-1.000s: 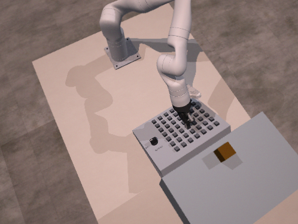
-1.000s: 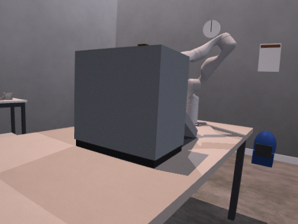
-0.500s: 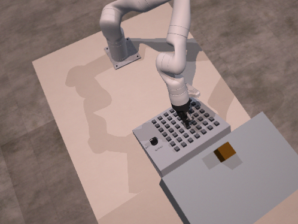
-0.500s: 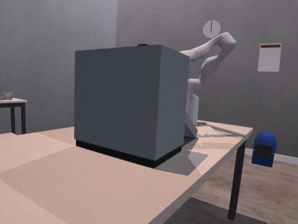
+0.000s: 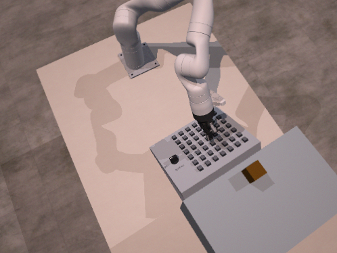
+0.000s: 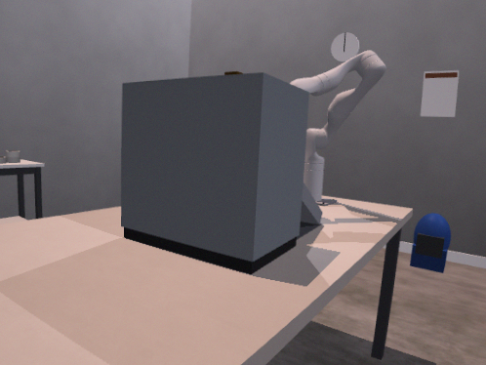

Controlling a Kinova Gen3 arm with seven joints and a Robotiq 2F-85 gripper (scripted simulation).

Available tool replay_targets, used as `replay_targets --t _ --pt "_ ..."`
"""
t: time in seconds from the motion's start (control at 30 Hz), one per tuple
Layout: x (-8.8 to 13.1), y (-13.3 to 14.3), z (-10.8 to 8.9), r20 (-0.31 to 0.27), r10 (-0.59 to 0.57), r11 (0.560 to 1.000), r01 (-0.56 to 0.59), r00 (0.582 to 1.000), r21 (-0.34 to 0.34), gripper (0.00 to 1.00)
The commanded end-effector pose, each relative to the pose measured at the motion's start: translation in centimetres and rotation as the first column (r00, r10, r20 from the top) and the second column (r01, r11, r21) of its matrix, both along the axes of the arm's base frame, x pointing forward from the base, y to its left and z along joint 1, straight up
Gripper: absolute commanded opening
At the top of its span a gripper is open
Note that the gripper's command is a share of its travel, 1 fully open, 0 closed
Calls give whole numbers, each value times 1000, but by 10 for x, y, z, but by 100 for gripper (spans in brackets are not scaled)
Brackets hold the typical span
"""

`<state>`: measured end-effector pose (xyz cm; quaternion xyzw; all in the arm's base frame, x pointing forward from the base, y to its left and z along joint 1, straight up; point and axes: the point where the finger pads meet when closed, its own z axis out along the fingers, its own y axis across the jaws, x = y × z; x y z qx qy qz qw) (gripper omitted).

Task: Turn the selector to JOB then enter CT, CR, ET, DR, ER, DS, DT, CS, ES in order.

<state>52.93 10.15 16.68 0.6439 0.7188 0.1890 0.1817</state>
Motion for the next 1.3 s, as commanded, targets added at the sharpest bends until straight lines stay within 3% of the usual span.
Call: replay_targets --t 0.0,0.33,0.67,1.27 --pt "-3 3 4 -2 0 1000 0 1000 11 10" --pt "-6 2 3 -3 -1 1000 1 1000 11 10" --pt "-33 -1 -13 -3 14 1000 -13 1000 3 10" --pt "-24 1 -24 2 18 1000 -18 1000 2 10"
